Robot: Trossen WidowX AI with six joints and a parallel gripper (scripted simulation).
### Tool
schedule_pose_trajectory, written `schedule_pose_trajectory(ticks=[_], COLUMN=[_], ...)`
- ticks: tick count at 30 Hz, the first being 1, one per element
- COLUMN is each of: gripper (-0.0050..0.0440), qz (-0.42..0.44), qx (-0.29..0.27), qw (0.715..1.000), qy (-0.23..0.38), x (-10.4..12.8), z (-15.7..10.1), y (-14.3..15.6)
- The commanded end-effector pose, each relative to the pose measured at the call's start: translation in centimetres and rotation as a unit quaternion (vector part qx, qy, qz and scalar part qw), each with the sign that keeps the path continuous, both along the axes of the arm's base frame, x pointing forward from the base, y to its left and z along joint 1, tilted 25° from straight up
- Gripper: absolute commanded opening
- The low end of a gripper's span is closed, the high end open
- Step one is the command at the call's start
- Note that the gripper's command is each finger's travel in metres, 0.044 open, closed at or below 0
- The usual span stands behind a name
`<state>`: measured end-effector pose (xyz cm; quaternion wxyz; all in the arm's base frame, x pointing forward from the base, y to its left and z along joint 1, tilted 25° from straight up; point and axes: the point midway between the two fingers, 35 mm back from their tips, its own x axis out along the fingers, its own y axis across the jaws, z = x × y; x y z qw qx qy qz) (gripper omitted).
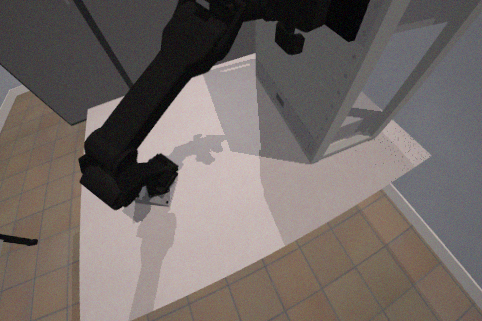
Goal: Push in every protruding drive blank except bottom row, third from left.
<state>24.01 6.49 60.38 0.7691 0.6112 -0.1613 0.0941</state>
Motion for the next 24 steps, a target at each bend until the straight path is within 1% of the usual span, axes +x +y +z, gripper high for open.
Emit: schedule_pose_trajectory(ticks=[1,18,24], gripper=[0.0000,0.0000,0.0000], qz=[0.000,0.000,0.000], qx=[0.011,0.011,0.011], qw=[1.000,1.000,1.000], qy=[-0.014,-0.014,-0.014], x=[-0.67,-0.67,-0.19], z=[0.94,0.94,1.09], y=[-0.55,-0.55,-0.62])
